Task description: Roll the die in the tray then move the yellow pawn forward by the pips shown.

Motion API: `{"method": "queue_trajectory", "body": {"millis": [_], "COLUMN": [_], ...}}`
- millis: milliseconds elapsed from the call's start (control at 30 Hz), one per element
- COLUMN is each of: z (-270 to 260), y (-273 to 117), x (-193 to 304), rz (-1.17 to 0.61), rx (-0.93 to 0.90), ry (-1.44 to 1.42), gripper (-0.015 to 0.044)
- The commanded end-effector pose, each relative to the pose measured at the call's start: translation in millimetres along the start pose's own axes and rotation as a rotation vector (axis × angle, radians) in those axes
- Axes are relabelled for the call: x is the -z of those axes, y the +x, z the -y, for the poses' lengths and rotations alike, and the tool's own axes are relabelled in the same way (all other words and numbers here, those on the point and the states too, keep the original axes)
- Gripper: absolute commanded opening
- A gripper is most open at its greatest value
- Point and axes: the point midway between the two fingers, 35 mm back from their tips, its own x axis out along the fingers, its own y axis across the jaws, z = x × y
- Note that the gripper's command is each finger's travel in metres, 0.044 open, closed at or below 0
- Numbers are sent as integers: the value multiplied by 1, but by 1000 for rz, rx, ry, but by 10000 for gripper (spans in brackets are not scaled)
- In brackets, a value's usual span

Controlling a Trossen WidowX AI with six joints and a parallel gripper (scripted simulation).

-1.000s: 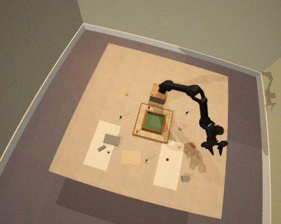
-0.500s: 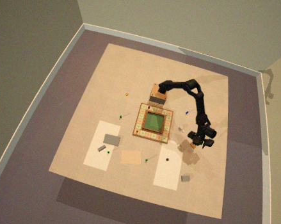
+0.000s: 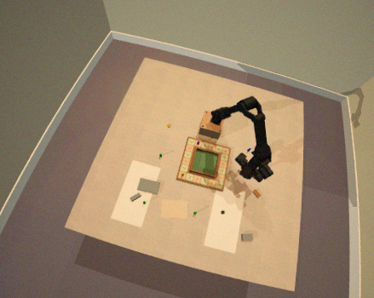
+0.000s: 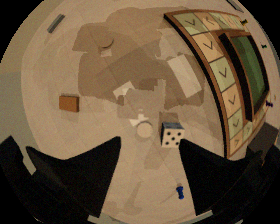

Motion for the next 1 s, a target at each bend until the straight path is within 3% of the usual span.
{"method": "queue_trajectory", "body": {"millis": [0,967], "z": [25,27], "y": [-6,27], "x": [6,8], "rz": [-41,-42], "rx": [65,65], "ry": [3,3], "gripper": [275,275]}}
